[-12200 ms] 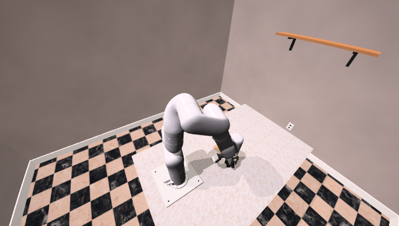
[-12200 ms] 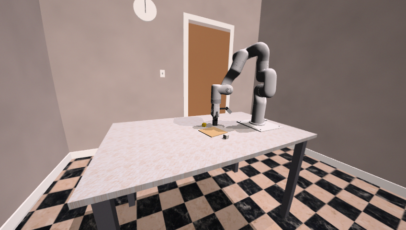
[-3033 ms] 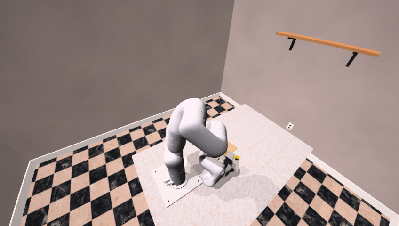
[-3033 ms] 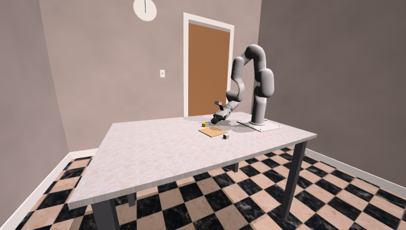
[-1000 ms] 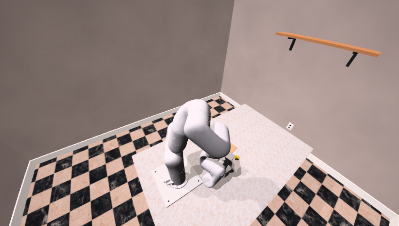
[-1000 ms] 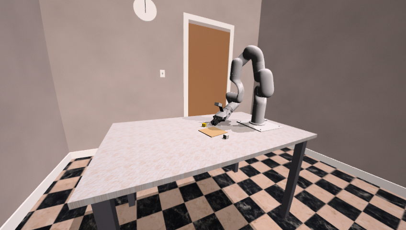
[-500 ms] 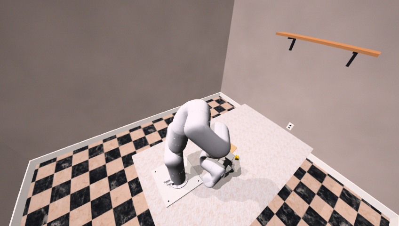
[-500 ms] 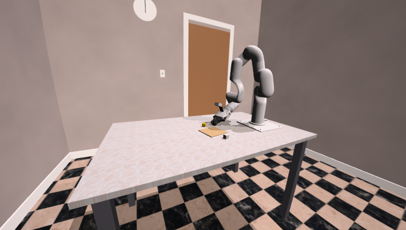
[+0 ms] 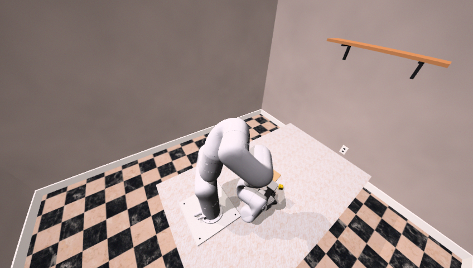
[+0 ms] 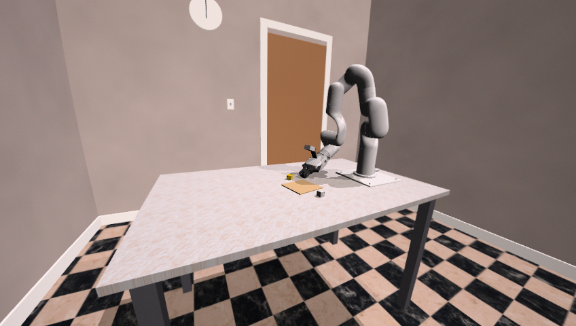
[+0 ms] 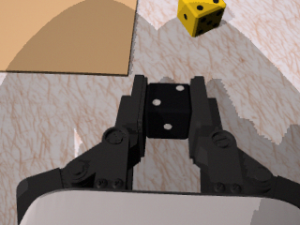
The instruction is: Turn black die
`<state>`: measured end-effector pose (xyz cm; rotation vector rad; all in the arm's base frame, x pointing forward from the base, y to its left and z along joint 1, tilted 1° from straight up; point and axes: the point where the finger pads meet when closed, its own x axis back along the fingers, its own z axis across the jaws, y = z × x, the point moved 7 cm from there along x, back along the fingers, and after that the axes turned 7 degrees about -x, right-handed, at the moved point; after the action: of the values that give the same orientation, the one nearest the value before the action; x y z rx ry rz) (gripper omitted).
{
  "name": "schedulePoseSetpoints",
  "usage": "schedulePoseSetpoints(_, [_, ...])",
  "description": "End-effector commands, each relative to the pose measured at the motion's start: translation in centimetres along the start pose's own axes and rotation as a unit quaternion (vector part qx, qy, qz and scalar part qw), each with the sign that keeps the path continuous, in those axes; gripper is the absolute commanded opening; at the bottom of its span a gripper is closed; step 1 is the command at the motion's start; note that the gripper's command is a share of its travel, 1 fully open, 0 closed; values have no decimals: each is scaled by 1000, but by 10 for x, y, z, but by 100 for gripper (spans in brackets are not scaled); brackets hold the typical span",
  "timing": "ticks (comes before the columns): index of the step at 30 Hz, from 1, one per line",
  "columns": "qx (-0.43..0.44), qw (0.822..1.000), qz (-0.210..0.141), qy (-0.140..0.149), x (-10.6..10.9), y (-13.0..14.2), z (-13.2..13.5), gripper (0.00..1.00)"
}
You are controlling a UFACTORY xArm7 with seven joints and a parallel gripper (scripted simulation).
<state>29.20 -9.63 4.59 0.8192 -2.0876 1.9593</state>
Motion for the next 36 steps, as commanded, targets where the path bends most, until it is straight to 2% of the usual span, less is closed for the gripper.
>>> schedulePoseSetpoints(1, [1,1000,1,0,0,-1,0,25])
schedulePoseSetpoints(2, [1,1000,1,0,0,-1,0,29])
schedulePoseSetpoints(4, [1,1000,1,0,0,-1,0,29])
schedulePoseSetpoints(5, [1,1000,1,0,0,-1,0,33])
schedulePoseSetpoints(10, [1,1000,1,0,0,-1,0,37])
schedulePoseSetpoints(11, [1,1000,1,0,0,-1,0,42])
schedulePoseSetpoints(36, [1,1000,1,0,0,-1,0,42])
